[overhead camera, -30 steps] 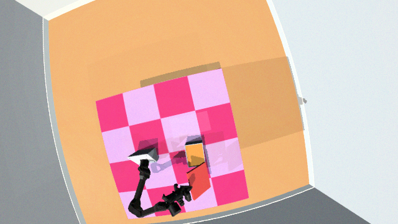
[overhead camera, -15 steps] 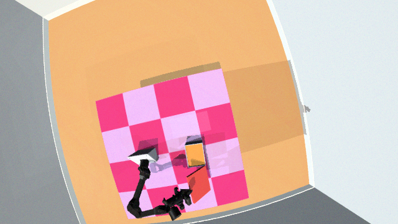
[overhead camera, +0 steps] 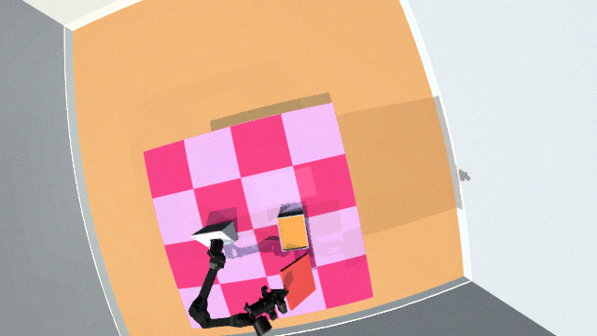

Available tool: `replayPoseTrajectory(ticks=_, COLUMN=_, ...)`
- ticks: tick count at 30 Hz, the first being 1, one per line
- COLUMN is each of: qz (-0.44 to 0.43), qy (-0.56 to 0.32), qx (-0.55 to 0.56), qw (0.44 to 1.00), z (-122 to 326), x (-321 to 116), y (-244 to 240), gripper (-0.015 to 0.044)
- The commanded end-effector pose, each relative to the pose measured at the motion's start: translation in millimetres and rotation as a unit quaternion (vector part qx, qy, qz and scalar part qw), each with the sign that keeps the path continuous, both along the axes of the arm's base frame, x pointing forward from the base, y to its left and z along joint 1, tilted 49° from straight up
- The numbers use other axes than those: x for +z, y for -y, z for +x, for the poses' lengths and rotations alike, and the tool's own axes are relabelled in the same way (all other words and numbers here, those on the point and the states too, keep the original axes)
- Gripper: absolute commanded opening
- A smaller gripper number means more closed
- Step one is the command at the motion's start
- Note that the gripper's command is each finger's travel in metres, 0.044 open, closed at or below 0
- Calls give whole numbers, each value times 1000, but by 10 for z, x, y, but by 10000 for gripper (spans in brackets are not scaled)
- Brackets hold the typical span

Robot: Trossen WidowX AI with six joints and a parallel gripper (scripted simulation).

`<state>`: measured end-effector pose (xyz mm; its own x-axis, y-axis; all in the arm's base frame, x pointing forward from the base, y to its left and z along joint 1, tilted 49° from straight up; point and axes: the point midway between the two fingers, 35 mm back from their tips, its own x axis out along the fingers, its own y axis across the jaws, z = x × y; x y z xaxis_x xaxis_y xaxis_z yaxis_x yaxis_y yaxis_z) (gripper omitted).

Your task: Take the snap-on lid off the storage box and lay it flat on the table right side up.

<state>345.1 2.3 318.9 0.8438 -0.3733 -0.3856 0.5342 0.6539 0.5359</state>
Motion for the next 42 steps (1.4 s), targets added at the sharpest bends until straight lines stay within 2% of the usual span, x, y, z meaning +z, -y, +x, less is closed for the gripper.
replayPoseTrajectory(ticks=1, qz=1, qy=4, qx=5, qw=1000, z=-10, x=86, y=37, gripper=0)
replayPoseTrajectory(ticks=10, qz=1, qy=4, qx=5, qw=1000, z=-28, x=214, y=152, gripper=0)
replayPoseTrajectory(ticks=42, qz=0, qy=5, qx=5, qw=1000, z=8, x=-2, y=315, gripper=0)
